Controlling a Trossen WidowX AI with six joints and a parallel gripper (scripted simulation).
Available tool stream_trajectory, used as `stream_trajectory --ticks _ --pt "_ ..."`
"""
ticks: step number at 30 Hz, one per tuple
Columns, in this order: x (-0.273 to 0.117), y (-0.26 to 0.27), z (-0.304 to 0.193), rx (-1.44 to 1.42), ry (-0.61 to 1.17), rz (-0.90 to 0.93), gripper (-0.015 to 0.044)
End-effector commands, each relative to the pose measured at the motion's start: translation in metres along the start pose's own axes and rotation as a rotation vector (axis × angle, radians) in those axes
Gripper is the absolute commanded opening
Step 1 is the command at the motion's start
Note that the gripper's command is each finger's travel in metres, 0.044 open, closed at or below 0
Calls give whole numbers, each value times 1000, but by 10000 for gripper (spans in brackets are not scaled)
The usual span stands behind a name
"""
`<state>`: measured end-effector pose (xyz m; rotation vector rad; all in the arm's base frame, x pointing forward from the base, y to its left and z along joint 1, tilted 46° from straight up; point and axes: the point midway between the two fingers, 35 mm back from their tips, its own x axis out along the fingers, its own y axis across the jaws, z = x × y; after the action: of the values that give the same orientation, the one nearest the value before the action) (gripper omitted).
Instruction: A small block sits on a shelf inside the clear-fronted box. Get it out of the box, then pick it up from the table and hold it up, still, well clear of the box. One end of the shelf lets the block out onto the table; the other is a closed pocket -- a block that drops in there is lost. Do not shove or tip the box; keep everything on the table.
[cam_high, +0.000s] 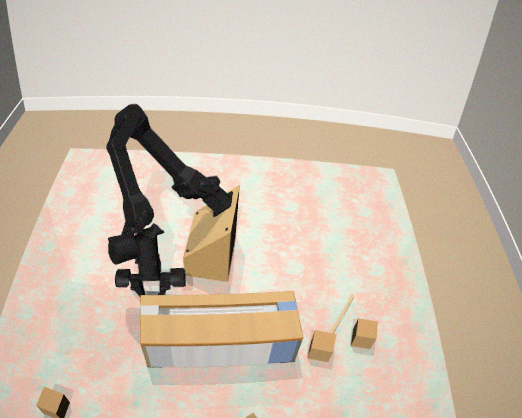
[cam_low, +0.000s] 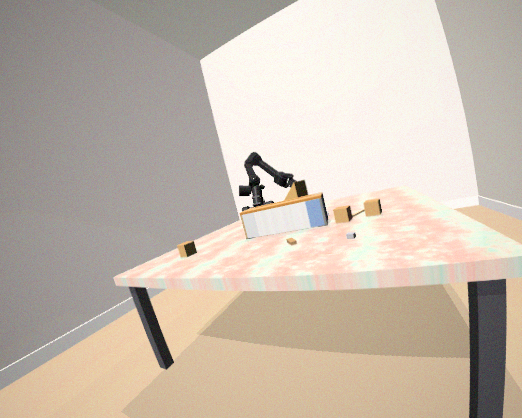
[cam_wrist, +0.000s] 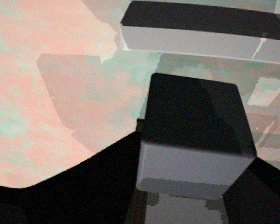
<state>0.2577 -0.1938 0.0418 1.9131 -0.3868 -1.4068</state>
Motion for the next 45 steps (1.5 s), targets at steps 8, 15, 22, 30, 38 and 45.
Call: stream_trajectory --ticks 8,15,22,30,38,45 --pt "-29 2 -12 -19 4 9 0" --pt "-34 -3 -13 -287 -7 11 0" --pt "-38 -7 -15 -562 -19 11 0" --pt "-43 -12 -17 -876 -33 9 0" --pt "-48 -16 -18 -1191 -48 6 0" --pt "-53 -20 -20 -1466 -62 1 0"
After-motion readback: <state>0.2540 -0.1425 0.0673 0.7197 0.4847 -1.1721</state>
